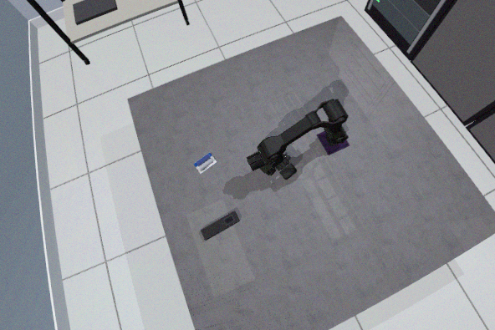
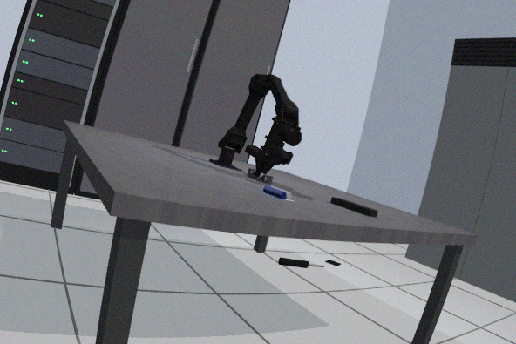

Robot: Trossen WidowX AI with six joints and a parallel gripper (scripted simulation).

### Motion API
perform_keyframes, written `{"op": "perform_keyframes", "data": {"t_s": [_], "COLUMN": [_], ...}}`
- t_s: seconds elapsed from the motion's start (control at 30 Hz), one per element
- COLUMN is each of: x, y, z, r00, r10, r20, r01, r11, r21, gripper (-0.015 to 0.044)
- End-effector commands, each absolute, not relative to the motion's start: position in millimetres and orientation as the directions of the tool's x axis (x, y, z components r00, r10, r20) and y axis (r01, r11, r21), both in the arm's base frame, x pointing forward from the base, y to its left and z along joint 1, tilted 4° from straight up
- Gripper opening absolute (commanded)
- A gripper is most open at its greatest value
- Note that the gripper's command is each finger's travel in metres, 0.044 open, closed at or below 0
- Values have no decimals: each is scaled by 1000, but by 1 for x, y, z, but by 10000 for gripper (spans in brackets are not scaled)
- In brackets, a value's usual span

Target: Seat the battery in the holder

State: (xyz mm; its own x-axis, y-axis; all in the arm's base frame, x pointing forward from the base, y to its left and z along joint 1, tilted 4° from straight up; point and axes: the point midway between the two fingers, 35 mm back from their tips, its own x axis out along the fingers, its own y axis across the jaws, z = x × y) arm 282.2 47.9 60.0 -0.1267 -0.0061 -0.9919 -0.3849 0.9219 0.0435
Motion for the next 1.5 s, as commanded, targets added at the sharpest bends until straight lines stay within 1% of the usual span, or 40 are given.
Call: {"op": "perform_keyframes", "data": {"t_s": [0.0,0.67,1.47], "x": [284,280,267], "y": [49,48,43], "z": [60,57,55], "r00": [-93,-1,13], "r10": [13,44,41], "r20": [-996,-999,-999], "r01": [-389,-395,-395], "r11": [920,918,918], "r21": [48,41,33], "gripper": [61,61,61]}}
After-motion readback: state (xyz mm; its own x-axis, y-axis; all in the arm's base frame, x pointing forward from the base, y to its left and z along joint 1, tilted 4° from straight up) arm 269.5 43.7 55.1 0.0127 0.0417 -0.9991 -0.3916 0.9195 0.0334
